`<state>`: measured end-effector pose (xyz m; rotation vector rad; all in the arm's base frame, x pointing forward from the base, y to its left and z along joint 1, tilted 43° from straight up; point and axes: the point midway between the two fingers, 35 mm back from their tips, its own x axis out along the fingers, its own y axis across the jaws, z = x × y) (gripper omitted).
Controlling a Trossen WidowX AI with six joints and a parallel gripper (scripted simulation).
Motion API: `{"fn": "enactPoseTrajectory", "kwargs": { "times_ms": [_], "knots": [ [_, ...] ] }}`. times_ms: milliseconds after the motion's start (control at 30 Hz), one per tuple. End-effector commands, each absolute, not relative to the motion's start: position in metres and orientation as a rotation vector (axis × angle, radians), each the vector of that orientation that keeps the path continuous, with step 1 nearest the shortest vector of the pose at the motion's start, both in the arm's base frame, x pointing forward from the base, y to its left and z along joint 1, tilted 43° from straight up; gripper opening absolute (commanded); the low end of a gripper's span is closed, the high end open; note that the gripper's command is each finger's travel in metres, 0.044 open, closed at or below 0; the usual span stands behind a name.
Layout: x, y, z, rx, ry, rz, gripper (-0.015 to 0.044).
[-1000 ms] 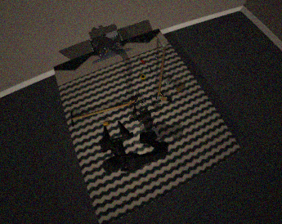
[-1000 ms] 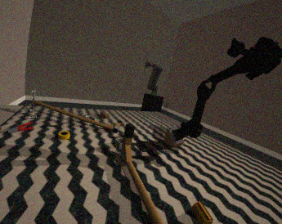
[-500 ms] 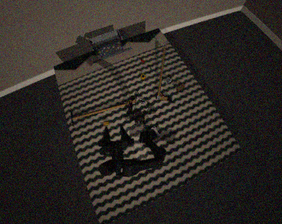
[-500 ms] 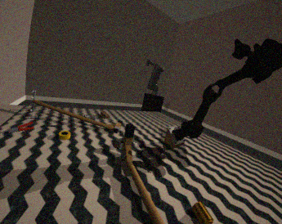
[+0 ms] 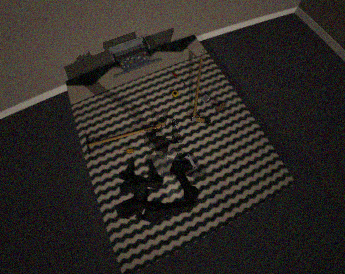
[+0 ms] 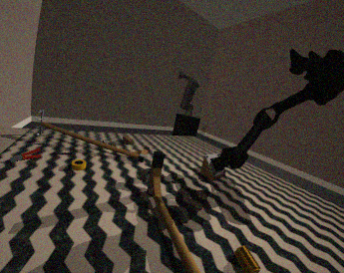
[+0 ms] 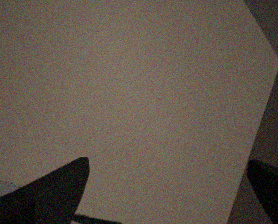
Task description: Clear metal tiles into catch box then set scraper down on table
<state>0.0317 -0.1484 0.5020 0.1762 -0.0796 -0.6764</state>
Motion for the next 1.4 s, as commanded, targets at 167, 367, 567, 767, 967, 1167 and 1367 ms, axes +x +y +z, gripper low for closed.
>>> {"fn": "enactPoseTrajectory", "kwargs": {
  "times_ms": [167, 367, 567, 767, 967, 1167, 1367],
  "knots": [
    [0.021, -0.148, 0.508, 0.160, -0.077, -0.810, 0.0440],
    [0.014, -0.148, 0.510, 0.148, -0.073, -0.891, 0.0440],
    [0.008, -0.148, 0.513, 0.136, -0.068, -0.972, 0.0440],
    [0.002, -0.147, 0.515, 0.124, -0.063, -1.052, 0.0440],
    [-0.005, -0.146, 0.517, 0.112, -0.056, -1.133, 0.0440],
    [-0.010, -0.145, 0.520, 0.101, -0.049, -1.214, 0.0440],
    [-0.016, -0.144, 0.522, 0.091, -0.041, -1.295, 0.0440]
  ]
}}
